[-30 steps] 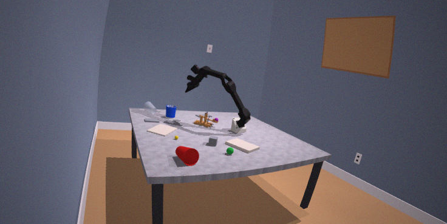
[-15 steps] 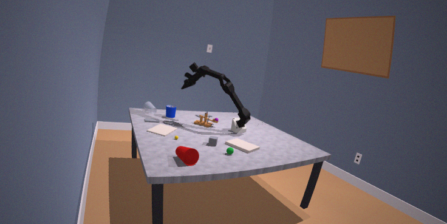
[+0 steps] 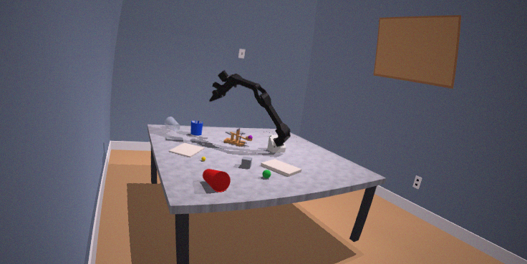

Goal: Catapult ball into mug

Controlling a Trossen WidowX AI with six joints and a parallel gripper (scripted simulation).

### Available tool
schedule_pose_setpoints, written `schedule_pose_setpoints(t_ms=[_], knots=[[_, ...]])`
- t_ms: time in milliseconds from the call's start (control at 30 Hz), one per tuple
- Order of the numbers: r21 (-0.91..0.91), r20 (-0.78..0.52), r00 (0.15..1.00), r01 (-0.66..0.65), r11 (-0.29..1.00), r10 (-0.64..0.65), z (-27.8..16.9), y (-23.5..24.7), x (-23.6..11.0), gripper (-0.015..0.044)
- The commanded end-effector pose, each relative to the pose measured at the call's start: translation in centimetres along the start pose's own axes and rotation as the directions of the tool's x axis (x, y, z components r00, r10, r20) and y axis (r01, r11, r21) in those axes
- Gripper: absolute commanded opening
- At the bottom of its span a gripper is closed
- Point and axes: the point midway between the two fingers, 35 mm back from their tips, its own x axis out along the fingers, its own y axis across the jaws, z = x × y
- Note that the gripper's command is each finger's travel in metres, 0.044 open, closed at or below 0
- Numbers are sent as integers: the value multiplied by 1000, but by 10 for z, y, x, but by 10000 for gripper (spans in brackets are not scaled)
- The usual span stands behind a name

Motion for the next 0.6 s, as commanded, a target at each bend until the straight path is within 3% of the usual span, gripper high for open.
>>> schedule_pose_setpoints(t_ms=[0, 267, 567], knots=[[0, 5, 1000, -3, 1000, 3, 2, 1, 0, 204], [0, 5, 1000, -3, 1000, 3, 2, 1, 0, 0], [-4, 3, 1000, -2, 1000, 2, 1, 2, 0, 0]])
